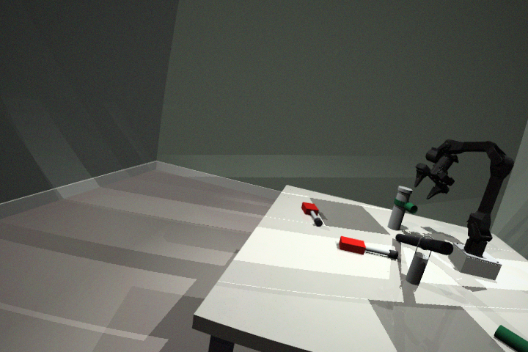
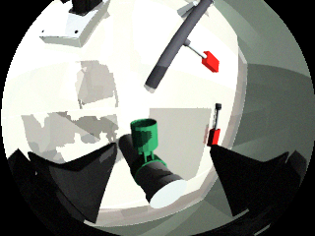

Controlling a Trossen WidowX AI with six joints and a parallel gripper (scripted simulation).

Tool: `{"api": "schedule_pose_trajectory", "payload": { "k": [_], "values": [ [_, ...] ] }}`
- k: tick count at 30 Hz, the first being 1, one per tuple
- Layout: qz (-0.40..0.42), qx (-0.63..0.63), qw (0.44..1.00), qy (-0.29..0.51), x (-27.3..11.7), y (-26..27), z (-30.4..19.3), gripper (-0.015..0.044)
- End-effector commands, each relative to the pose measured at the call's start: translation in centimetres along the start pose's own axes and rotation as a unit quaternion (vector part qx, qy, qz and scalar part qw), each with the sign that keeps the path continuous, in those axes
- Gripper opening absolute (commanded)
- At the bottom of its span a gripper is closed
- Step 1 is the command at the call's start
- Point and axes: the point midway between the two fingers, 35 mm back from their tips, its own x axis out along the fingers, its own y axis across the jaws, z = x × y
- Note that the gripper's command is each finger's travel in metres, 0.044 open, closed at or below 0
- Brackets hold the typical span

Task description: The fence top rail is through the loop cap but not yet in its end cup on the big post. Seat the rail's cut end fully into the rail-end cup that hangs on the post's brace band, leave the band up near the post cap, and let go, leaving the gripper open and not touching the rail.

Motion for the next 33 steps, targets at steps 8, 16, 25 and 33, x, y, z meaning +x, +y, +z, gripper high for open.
{"api": "schedule_pose_trajectory", "payload": {
  "k": [8, 16, 25, 33],
  "values": [
    [-0.012, -0.055, 0.998, -0.001, 0.1, 0.8, -0.8, 0.0440],
    [-0.012, -0.055, 0.998, -0.001, 4.1, 3.0, -1.0, 0.0440],
    [-0.012, -0.055, 0.998, -0.001, 5.0, 3.0, -1.1, 0.0440],
    [-0.012, -0.055, 0.998, -0.001, 6.3, 2.9, -1.2, 0.0440]
  ]
}}
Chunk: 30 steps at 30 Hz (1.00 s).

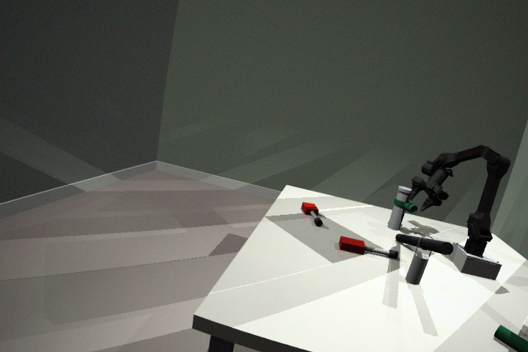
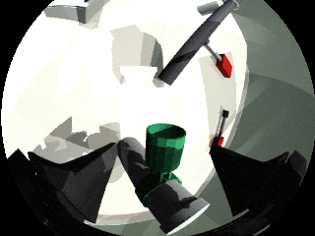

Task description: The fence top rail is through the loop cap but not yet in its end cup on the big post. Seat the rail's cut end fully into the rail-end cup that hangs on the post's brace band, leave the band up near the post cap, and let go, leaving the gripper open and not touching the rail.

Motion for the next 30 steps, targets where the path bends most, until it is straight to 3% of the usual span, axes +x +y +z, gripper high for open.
{"api": "schedule_pose_trajectory", "payload": {
  "k": [1, 30],
  "values": [
    [0.000, 0.003, 1.000, -0.003, 0.8, 0.1, 0.1, 0.0440],
    [-0.001, 0.003, 1.000, -0.003, 5.4, 0.0, 0.3, 0.0440]
  ]
}}
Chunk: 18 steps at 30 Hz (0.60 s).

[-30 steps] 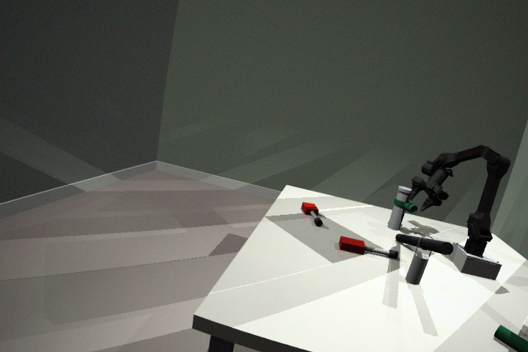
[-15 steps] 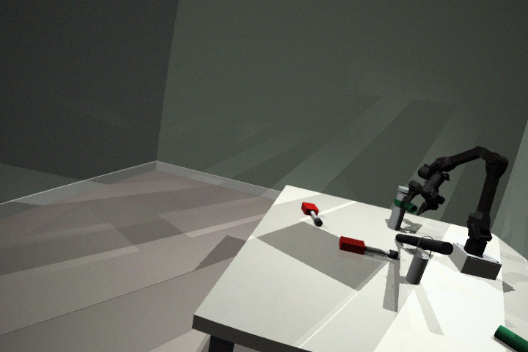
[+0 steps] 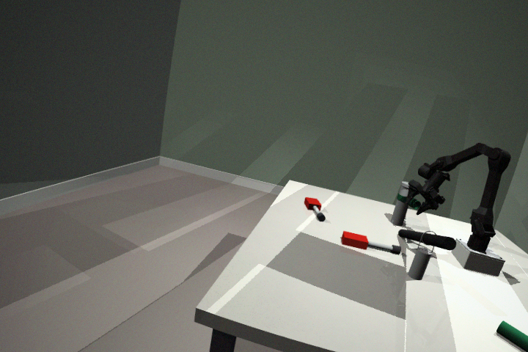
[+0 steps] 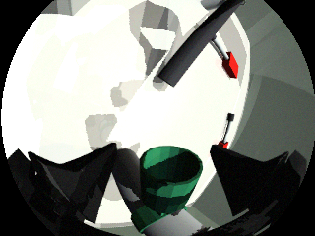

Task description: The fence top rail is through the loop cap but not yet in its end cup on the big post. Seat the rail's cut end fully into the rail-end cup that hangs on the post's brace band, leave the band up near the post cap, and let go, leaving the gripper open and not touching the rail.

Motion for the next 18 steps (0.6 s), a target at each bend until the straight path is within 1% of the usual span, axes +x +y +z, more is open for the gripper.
{"api": "schedule_pose_trajectory", "payload": {
  "k": [1, 13, 16, 18],
  "values": [
    [0.002, 0.003, 1.000, -0.003, 0.58, 0.15, 0.15, 0.0440],
    [0.002, 0.003, 1.000, -0.003, 0.58, 0.15, 0.15, 0.0125],
    [0.002, 0.003, 1.000, -0.003, 0.58, 0.15, 0.15, 0.0105],
    [0.002, 0.007, 1.000, -0.001, 0.62, 0.08, 0.15, 0.0053]
  ]
}}
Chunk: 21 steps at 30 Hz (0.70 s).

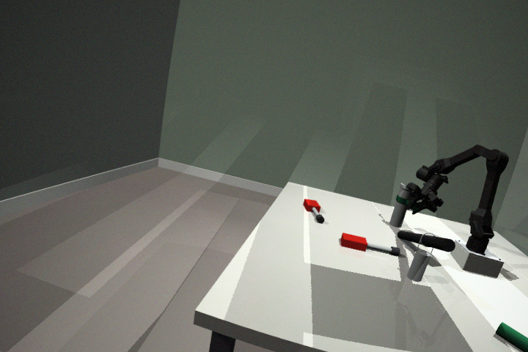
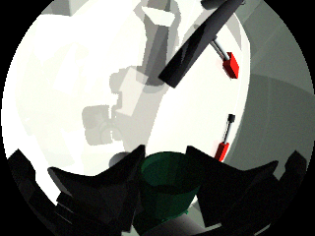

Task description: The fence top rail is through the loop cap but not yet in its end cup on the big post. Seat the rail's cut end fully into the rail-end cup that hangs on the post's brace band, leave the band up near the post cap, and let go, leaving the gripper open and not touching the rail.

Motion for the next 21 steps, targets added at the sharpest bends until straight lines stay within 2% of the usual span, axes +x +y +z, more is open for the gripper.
{"api": "schedule_pose_trajectory", "payload": {
  "k": [1, 2, 21],
  "values": [
    [0.002, 0.008, 1.000, 0.005, 0.1, -0.1, 0.0, 0.0026],
    [0.002, 0.012, 1.000, 0.007, 0.2, -0.1, 0.0, 0.0000],
    [0.001, 0.088, 0.995, 0.051, 1.0, -1.5, -0.2, 0.0000]
  ]
}}
